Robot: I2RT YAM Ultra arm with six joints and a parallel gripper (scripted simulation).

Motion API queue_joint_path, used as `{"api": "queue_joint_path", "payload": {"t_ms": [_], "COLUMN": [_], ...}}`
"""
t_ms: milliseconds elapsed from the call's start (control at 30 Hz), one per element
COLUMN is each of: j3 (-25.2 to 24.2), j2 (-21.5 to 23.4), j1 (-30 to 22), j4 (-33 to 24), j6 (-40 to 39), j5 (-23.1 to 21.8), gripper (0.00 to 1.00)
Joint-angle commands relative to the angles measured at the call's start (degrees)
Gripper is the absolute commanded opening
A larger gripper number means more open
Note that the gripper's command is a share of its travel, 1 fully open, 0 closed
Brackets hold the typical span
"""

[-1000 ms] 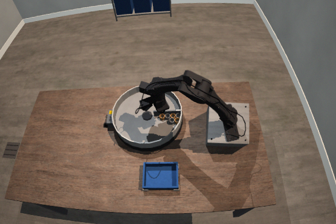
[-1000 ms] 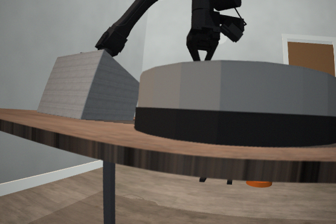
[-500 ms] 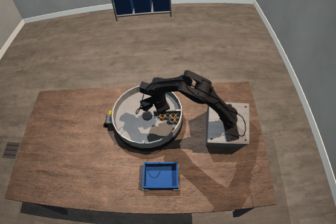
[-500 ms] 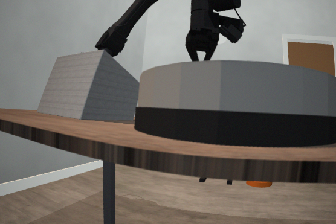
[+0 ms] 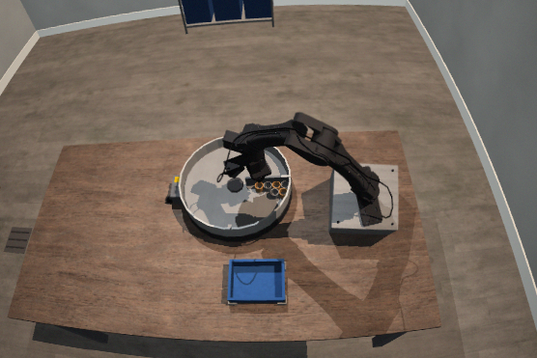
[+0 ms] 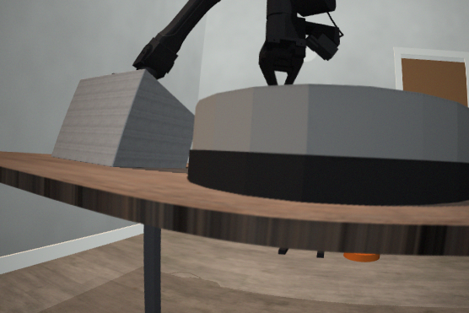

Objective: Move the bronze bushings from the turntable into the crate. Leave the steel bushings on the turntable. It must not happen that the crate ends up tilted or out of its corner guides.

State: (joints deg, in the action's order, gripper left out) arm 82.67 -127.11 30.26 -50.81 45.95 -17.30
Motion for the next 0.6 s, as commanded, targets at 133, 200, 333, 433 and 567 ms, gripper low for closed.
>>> {"api": "queue_joint_path", "payload": {"t_ms": [133,200,333,433,567], "j3": [-0.5,-0.5,-0.5,-0.4,1.6], "j2": [0.8,0.8,0.8,0.8,-0.7], "j1": [1.2,1.2,1.2,1.2,1.2], "j4": [0.3,0.3,0.3,0.3,-0.3], "j6": [0.4,0.4,0.4,0.4,0.5], "j5": [-0.3,-0.3,-0.3,-0.3,-0.2], "gripper": [0.13,0.13,0.13,0.13,0.13]}}
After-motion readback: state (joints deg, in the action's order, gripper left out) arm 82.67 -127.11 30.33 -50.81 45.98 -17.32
